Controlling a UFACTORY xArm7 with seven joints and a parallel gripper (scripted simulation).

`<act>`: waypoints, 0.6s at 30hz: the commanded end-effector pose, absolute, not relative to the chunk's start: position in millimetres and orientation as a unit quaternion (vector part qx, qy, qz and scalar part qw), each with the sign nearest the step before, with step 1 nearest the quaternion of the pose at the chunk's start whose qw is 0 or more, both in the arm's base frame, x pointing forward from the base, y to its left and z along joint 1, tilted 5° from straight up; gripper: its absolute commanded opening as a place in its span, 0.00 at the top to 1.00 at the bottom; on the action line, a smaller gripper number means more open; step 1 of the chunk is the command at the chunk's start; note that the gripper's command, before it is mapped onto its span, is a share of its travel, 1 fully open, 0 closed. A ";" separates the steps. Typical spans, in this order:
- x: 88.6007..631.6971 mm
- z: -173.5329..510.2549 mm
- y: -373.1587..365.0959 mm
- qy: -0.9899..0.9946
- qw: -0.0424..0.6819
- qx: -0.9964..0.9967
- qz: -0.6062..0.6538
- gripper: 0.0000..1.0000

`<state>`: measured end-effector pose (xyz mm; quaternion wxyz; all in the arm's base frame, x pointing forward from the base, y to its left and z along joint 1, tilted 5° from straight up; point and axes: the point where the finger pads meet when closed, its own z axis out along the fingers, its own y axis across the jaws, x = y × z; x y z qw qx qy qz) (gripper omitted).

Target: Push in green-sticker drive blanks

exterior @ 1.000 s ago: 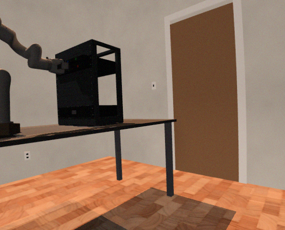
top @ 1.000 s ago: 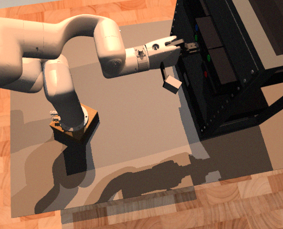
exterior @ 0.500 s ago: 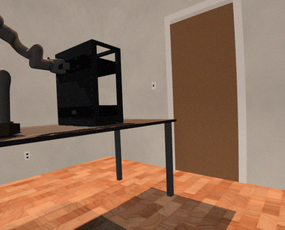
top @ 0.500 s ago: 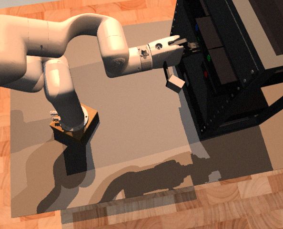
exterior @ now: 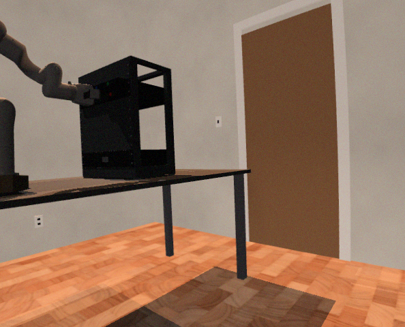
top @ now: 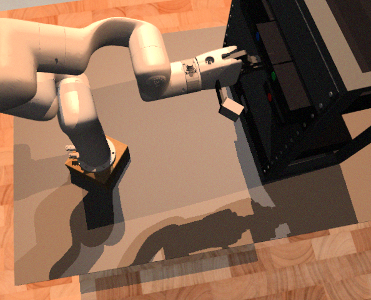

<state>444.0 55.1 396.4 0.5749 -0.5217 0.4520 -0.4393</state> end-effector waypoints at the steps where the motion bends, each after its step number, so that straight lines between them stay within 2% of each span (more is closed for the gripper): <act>1: 445.1 398.6 55.3 0.451 0.576 -0.521 -0.440 1.00; 18: 448.0 398.8 55.9 0.451 0.576 -0.521 -0.440 1.00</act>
